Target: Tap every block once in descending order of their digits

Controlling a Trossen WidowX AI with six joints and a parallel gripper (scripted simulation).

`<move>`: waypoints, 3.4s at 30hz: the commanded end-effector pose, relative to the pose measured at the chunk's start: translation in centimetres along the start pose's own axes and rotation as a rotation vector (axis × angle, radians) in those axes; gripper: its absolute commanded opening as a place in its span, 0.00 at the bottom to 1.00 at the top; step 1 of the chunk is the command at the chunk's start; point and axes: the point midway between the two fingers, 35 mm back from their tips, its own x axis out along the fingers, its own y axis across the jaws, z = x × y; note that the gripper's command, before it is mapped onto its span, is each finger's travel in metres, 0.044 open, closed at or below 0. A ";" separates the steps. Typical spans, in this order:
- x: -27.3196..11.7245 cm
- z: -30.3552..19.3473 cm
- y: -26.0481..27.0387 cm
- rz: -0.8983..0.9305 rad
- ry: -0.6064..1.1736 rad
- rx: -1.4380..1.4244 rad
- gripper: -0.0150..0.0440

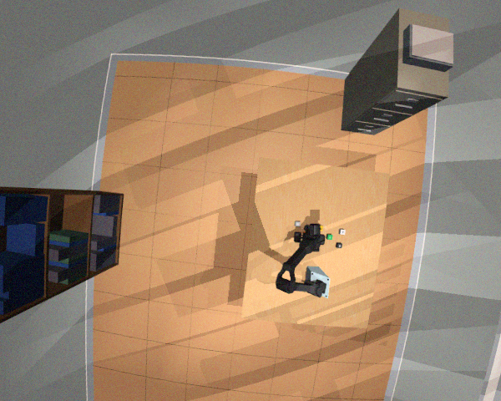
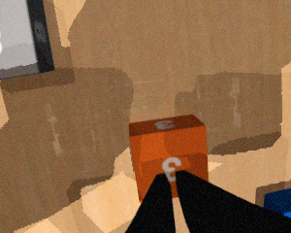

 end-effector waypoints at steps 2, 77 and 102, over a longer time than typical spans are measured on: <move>0.6 -0.3 -0.1 0.002 0.008 0.009 0.29; 0.2 -0.1 -16.4 -0.004 0.006 0.008 0.29; -10.7 0.0 -16.4 -0.009 0.006 0.008 0.29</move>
